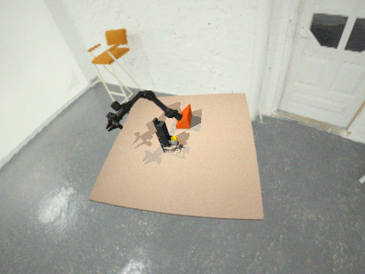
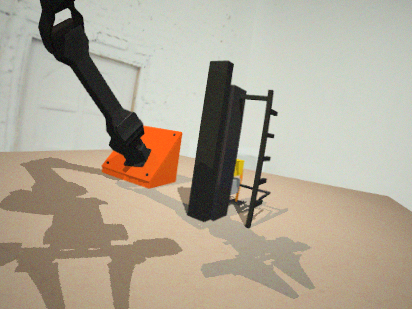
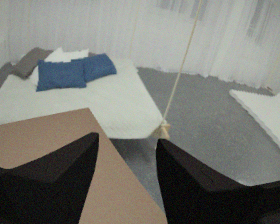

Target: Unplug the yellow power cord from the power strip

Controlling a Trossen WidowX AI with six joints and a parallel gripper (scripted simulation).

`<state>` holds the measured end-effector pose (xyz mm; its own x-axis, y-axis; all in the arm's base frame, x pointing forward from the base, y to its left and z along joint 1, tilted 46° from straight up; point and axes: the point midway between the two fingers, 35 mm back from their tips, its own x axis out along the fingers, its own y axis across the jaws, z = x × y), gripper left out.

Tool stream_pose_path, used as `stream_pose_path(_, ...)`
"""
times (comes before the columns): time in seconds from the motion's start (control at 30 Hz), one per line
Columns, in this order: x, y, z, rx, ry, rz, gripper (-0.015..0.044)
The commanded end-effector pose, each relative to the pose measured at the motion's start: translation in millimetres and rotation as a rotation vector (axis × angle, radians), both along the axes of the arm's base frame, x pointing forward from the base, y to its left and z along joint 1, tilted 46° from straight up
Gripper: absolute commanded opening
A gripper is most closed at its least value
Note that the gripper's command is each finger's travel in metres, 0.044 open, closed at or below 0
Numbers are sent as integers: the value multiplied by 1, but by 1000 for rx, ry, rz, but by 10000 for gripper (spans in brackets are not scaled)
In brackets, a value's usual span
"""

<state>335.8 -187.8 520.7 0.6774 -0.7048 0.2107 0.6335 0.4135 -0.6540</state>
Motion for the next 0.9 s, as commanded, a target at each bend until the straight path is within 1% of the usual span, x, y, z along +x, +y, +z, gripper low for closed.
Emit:
stream_pose_path(0.0, 47, 25, -55, 74, 166, 88, 160)
stream_pose_path(0.2, 92, 69, -130, 140, 397, 196, 160)
stream_pose_path(0.4, 116, 123, -207, 176, 645, 292, 160)
stream_pose_path(0.63, 117, 172, -288, 198, 926, 337, 160)
stream_pose_path(0.87, 87, 220, -380, 162, 1310, 340, 160)
